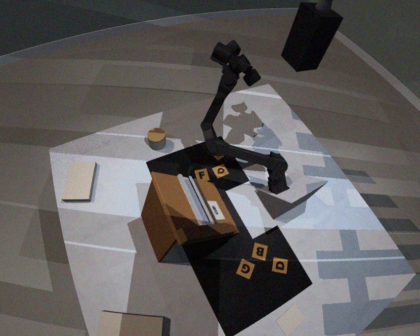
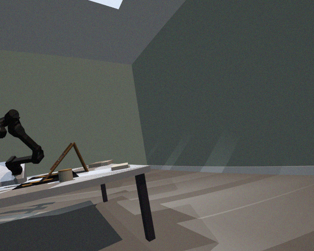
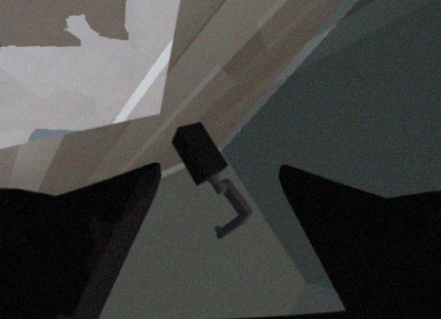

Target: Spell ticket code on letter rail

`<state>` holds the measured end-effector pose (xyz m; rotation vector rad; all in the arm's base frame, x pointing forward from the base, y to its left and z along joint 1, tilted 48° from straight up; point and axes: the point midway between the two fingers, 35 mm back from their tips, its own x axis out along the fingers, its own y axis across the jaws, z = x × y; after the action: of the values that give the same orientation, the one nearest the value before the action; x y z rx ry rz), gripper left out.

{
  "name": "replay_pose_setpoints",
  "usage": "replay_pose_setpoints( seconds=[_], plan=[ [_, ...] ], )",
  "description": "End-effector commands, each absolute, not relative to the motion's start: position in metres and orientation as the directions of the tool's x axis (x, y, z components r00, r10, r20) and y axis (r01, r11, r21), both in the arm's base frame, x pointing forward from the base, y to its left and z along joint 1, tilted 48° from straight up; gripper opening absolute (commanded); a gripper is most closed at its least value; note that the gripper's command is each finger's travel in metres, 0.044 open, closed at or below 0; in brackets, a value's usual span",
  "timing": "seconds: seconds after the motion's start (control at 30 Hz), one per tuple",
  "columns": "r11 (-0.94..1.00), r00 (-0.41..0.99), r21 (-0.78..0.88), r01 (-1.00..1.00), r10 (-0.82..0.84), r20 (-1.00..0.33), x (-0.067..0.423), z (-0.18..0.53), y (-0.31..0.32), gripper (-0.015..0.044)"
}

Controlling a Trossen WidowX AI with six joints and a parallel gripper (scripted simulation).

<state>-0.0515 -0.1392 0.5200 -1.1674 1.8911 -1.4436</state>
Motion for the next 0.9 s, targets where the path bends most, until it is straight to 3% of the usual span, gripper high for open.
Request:
replay_pose_setpoints(
  seconds=[0.0, 0.23, 0.47, 0.67, 0.87],
  plan=[
    [0.071, -0.524, -0.942, -0.327, -0.843, 0.118, -0.054, 0.52, -0.138, 0.0426],
    [-0.199, -0.799, -0.975, -0.099, -0.569, 0.197, -0.136, 0.51, -0.075, 0.044],
    [-0.548, -0.976, -0.835, -0.057, -0.145, 0.162, -0.193, 0.473, 0.021, 0.044],
    [-0.753, -0.969, -0.623, -0.215, 0.244, 0.039, -0.205, 0.423, 0.109, 0.044],
    [-0.778, -0.805, -0.398, -0.486, 0.576, -0.143, -0.182, 0.361, 0.188, 0.044]
  ],
)
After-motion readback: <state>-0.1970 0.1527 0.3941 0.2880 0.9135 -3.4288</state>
